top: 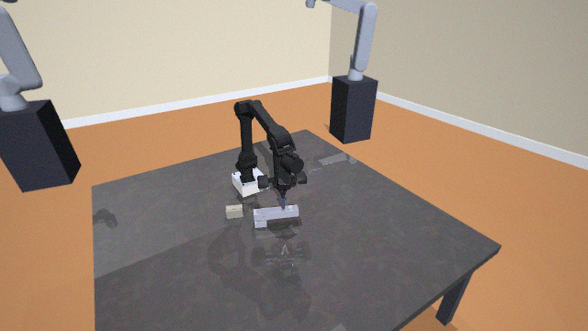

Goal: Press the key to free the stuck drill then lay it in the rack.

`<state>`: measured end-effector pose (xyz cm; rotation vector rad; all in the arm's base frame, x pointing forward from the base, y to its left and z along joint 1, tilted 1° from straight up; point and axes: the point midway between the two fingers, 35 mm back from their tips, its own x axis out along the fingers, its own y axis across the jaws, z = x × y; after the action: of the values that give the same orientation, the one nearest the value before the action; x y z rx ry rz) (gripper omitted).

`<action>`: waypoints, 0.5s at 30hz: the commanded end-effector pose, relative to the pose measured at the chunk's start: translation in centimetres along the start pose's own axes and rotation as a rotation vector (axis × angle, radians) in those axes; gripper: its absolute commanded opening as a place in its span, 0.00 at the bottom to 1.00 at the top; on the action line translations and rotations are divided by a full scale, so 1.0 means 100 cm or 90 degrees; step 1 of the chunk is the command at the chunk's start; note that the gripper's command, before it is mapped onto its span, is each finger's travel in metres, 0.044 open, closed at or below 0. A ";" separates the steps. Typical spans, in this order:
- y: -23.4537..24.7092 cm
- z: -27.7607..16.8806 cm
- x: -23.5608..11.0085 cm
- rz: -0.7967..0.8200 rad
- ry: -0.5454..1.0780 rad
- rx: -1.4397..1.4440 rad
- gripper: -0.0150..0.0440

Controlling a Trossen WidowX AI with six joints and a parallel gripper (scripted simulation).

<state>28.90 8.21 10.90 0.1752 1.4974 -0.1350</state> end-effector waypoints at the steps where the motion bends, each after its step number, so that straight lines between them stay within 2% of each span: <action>1: 0.002 -0.008 0.012 -0.001 0.020 -0.002 0.25; 15: 0.001 -0.009 0.018 -0.001 0.020 -0.002 0.25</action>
<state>28.82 8.21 10.68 0.1792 1.4881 -0.1342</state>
